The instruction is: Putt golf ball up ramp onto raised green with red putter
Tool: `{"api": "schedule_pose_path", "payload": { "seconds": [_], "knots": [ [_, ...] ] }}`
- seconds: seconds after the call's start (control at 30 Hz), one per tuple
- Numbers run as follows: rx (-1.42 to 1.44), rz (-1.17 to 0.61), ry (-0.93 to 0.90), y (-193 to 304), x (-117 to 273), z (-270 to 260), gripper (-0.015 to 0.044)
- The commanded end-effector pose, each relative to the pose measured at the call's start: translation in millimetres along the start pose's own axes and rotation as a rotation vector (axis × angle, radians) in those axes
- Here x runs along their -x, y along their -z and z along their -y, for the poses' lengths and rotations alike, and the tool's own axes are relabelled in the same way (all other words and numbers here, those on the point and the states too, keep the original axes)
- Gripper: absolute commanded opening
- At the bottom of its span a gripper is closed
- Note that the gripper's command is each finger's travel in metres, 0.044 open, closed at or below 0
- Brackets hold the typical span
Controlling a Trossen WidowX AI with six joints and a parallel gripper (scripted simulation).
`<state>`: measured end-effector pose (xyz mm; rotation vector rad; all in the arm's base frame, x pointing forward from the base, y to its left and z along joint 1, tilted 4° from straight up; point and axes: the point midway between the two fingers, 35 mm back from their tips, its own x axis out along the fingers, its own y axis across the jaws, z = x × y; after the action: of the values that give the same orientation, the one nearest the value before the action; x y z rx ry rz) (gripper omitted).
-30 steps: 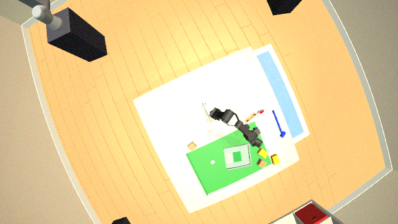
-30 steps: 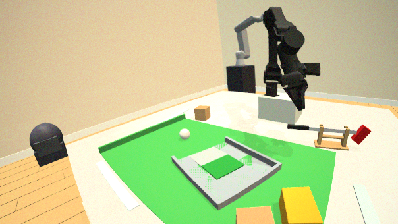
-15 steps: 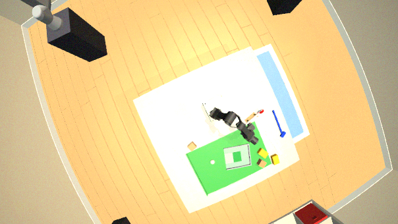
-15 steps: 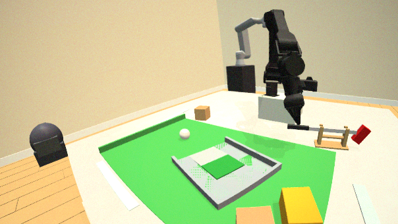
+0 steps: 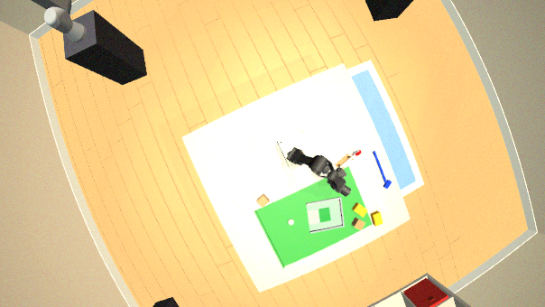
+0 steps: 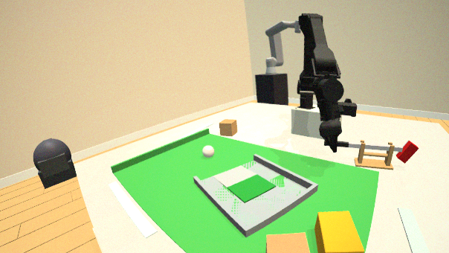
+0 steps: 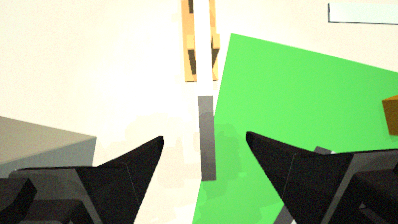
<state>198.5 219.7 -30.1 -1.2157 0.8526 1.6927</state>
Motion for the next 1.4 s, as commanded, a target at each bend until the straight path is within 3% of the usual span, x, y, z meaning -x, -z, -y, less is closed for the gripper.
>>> {"api": "schedule_pose_path", "payload": {
  "seconds": [0.0, 0.57, 1.1, 1.37],
  "knots": [
    [0.0, 0.006, 0.002, 0, -3, 1, 0.044],
    [0.0, 0.006, 0.002, 5, -25, 0, 0.044],
    [0.003, 0.002, 0.005, 5, -22, 1, 0.002],
    [0.003, 0.002, 0.005, 3, -15, 2, 0.0]
  ]
}}
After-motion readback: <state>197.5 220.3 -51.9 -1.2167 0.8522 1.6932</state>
